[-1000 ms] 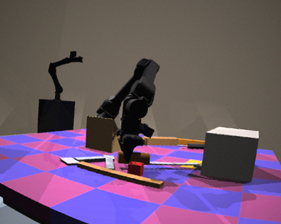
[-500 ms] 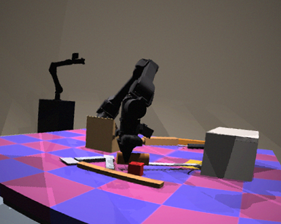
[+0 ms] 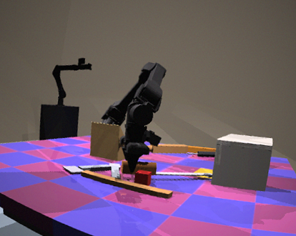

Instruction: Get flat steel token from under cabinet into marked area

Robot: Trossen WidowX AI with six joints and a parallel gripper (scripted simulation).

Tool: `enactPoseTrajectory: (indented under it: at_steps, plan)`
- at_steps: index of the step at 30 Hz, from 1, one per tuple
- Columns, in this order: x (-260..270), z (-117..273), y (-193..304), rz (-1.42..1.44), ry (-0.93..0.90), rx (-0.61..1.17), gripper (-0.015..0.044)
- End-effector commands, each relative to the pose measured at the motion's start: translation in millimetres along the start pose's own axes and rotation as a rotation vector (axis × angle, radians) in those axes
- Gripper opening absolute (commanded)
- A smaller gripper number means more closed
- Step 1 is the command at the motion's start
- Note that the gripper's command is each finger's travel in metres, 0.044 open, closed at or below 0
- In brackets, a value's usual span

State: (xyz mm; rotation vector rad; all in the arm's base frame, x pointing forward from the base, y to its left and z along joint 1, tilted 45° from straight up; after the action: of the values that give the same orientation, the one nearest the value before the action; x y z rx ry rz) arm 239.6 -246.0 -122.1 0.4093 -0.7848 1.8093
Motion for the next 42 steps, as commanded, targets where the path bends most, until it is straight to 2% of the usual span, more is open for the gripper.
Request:
enactPoseTrajectory:
  at_steps: [1,27,34,35,39,42]
  plan:
    - [-5,4,1,0.004,0.009,-0.01,0.0]
    - [-18,-5,5,0.005,0.009,-0.01,0.0]
    - [-16,-5,5,0.005,0.003,0.004,0.0184]
    - [-16,-5,5,0.006,0.003,0.005,0.02]
    - [-16,-5,5,0.005,0.004,0.005,0.02]
    - [-15,-5,6,0.005,0.009,-0.008,0.027]
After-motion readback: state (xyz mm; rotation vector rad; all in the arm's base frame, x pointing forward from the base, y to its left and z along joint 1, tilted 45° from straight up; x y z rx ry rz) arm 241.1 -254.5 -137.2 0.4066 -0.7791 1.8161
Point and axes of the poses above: the point midway between the two fingers, 35 mm back from their tips, its own z axis back along the fingers, its own x axis across the jaws, y = z × x, the point moved 10 cm from there along z, back along the fingers, and after that the axes turned 11 degrees about -z, right-handed, at the moved point
